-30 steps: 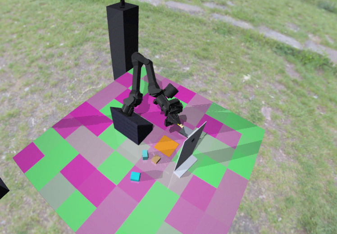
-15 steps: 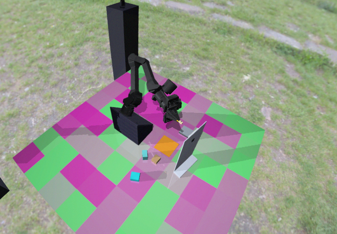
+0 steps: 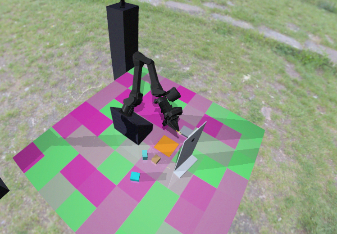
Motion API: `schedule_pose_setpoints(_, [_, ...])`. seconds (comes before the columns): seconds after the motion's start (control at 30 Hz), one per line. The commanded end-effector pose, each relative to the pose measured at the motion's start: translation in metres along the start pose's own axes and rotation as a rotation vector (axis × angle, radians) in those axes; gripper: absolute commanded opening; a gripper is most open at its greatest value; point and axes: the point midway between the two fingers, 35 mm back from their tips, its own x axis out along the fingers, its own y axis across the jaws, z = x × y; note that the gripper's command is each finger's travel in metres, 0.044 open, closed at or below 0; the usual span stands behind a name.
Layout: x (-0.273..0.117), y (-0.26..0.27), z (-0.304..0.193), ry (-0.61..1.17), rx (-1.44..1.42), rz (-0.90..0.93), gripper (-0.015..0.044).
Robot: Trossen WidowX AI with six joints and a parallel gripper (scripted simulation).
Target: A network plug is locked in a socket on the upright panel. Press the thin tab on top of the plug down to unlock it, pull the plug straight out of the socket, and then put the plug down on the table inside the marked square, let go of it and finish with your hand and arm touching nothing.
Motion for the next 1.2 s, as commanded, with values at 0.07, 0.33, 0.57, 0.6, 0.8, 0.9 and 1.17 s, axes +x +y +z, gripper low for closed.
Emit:
schedule_pose_setpoints(0.07, [0.008,0.032,0.001,0.012,0.021,0.134,0.0000])
schedule_pose_setpoints(0.33, [0.013,0.078,-0.001,0.051,0.047,0.318,0.0000])
schedule_pose_setpoints(0.57, [0.012,0.118,-0.005,0.102,0.069,0.473,0.0000])
schedule_pose_setpoints(0.6, [0.012,0.124,-0.006,0.111,0.072,0.495,0.0000])
schedule_pose_setpoints(0.8, [0.007,0.153,-0.012,0.163,0.087,0.607,0.0000])
schedule_pose_setpoints(0.9, [0.007,0.154,-0.012,0.164,0.088,0.610,0.0000])
schedule_pose_setpoints(1.17, [0.010,0.161,-0.012,0.165,0.087,0.611,0.0000])
